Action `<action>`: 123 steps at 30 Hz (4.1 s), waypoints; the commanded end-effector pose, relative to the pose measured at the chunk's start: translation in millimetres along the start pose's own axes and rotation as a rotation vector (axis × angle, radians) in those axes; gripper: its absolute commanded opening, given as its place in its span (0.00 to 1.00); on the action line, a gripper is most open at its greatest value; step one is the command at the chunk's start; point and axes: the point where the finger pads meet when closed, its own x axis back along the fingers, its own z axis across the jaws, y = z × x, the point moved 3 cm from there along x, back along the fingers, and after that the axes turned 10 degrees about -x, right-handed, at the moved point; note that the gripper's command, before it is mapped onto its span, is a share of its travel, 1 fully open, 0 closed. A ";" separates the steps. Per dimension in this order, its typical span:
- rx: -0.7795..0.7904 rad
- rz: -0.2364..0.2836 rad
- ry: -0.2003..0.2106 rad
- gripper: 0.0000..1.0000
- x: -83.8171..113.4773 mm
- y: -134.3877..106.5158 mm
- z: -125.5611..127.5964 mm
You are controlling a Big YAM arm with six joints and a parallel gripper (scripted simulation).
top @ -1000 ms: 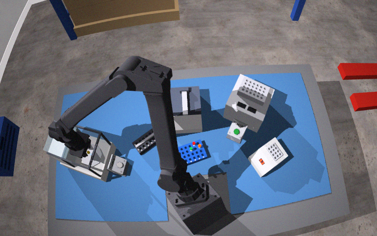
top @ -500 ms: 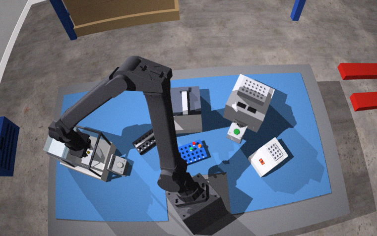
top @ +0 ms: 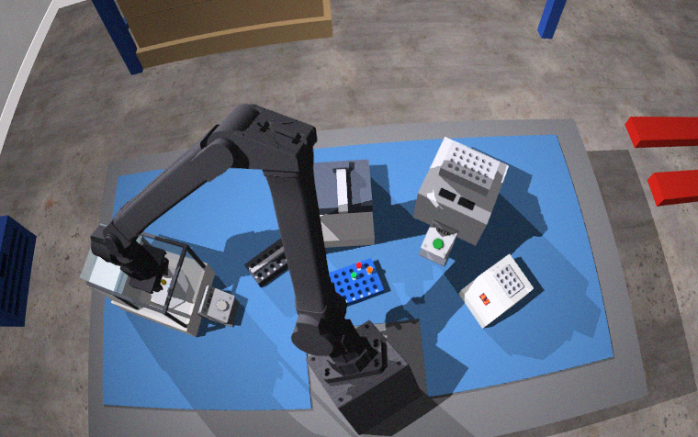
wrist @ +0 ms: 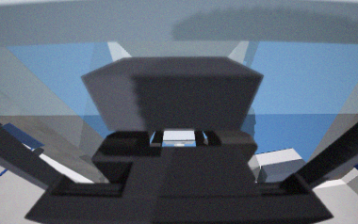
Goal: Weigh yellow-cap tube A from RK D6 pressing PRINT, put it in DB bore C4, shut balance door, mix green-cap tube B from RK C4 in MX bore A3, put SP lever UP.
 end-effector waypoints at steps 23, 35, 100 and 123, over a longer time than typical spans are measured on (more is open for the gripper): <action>0.006 0.001 -0.002 0.36 -18.0 0.9 -1.4; -0.007 -0.028 0.005 0.36 -7.3 11.3 -0.9; -0.015 -0.049 0.014 0.09 44.1 19.0 1.6; -0.020 -0.056 0.017 0.09 83.0 19.1 -0.1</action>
